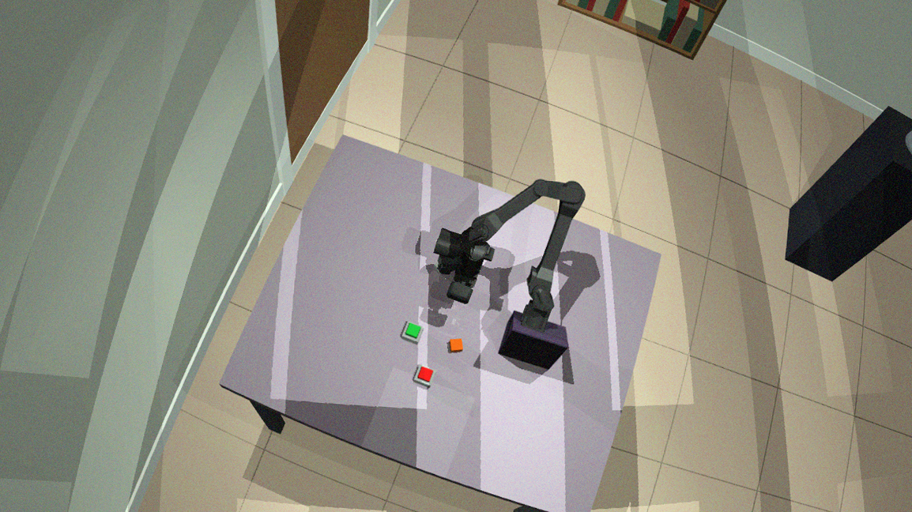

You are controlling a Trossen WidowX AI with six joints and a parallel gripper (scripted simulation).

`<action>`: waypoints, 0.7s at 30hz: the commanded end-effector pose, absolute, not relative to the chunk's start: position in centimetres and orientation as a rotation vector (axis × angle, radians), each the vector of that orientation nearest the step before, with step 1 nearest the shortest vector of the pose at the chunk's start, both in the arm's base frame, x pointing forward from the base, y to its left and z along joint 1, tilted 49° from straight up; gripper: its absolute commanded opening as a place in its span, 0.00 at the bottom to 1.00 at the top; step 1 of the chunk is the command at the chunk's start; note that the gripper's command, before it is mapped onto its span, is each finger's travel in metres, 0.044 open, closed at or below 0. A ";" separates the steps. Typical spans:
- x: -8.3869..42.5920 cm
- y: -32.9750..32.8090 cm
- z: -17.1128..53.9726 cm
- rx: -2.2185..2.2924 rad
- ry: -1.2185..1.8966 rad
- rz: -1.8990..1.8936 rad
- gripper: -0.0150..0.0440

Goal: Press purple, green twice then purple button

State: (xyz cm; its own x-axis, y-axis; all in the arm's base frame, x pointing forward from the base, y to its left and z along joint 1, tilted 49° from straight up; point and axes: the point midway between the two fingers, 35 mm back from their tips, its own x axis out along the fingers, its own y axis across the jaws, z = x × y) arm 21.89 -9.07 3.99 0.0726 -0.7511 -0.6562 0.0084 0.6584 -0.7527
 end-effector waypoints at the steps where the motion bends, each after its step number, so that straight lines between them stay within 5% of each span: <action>1: 21.7 -9.7 3.4 -0.685 1.403 -0.643 0.29; 21: 21.8 -11.0 2.4 -0.688 1.403 -0.645 0.29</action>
